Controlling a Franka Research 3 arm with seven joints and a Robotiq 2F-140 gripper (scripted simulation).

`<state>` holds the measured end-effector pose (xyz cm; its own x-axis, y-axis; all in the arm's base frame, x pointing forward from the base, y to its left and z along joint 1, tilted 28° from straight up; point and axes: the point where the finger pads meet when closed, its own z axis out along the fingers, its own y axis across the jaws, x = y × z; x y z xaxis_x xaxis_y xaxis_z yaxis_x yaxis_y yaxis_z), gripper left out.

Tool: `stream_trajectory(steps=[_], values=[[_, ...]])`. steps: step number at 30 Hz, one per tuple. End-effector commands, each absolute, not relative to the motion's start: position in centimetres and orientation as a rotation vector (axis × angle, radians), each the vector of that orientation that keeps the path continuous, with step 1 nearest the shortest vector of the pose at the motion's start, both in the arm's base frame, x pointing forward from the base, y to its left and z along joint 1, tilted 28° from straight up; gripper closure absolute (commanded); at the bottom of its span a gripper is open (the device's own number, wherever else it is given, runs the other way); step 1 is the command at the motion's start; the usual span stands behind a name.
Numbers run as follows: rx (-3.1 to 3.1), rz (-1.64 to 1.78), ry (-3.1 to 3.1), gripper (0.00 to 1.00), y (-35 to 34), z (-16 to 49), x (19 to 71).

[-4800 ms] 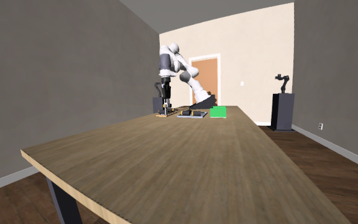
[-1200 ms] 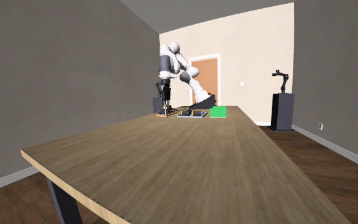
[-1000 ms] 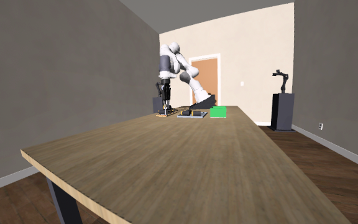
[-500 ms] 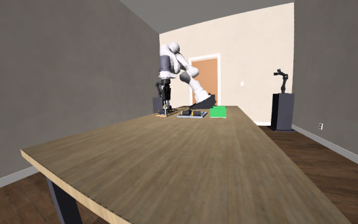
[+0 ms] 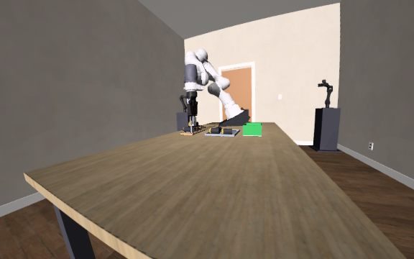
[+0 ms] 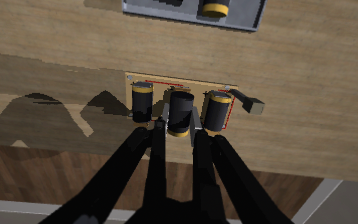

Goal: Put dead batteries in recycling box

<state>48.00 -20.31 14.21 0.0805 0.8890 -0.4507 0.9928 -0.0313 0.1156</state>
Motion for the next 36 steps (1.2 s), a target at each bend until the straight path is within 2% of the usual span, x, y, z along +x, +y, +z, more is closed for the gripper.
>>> stream_trajectory(steps=[1,36], values=[[1.968,-0.352,1.862,0.84,-20.12,14.23,48.12],[1.968,-0.352,1.862,0.84,-20.60,13.28,48.22]])
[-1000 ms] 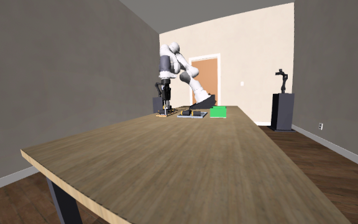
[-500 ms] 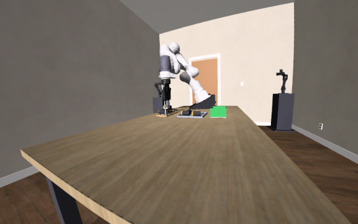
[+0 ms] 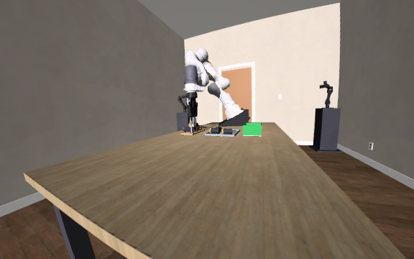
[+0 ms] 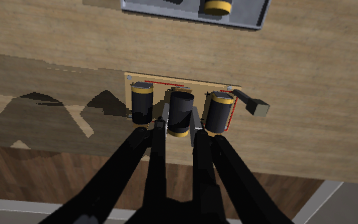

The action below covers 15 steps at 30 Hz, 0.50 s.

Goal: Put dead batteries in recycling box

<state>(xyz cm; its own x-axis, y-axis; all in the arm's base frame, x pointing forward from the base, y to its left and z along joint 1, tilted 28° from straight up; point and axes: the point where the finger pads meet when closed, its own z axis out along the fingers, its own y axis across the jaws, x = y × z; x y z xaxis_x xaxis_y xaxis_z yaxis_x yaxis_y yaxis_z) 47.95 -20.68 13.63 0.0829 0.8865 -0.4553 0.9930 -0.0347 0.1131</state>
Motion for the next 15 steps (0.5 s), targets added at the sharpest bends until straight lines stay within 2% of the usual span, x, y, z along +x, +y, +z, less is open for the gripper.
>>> stream_trajectory(steps=[1,15], values=[[1.968,-0.352,1.862,0.84,-20.6,13.3,48.2],[1.968,-0.352,1.862,0.84,-21.5,11.6,48.4]])
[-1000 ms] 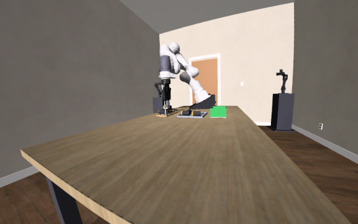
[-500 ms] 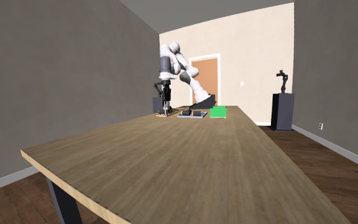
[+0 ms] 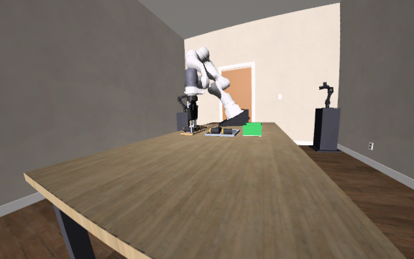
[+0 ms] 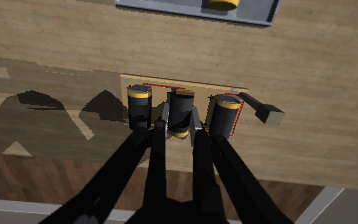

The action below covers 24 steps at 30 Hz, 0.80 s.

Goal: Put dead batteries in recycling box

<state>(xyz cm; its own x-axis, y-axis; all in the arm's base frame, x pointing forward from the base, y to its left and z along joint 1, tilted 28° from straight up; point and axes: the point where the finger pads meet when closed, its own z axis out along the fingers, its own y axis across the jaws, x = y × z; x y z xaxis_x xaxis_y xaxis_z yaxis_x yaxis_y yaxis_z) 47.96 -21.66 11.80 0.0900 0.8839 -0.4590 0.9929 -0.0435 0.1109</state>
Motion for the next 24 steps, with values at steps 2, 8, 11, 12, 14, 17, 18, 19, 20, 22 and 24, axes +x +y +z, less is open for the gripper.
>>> stream_trajectory(steps=[2,8,11,12,14,17,18,19,20,22,24], values=[[1.968,-0.352,1.862,0.84,-21.53,11.49,48.41],[1.968,-0.352,1.862,0.84,-21.55,11.44,48.41],[1.968,-0.352,1.862,0.84,-21.55,11.44,48.41],[1.968,-0.352,1.862,0.84,-21.55,11.44,48.41],[1.968,-0.352,1.862,0.84,-21.55,11.44,48.41],[1.968,-0.352,1.862,0.84,-21.55,11.44,48.41],[1.968,-0.352,1.862,0.71,-21.55,11.44,48.41],[1.968,-0.352,1.862,0.71,-21.55,11.44,48.41],[1.968,-0.352,1.862,0.71,-21.55,11.44,48.41],[1.968,-0.352,1.862,0.71,-21.55,11.44,48.41],[1.968,-0.352,1.862,0.71,-21.55,11.44,48.41]])
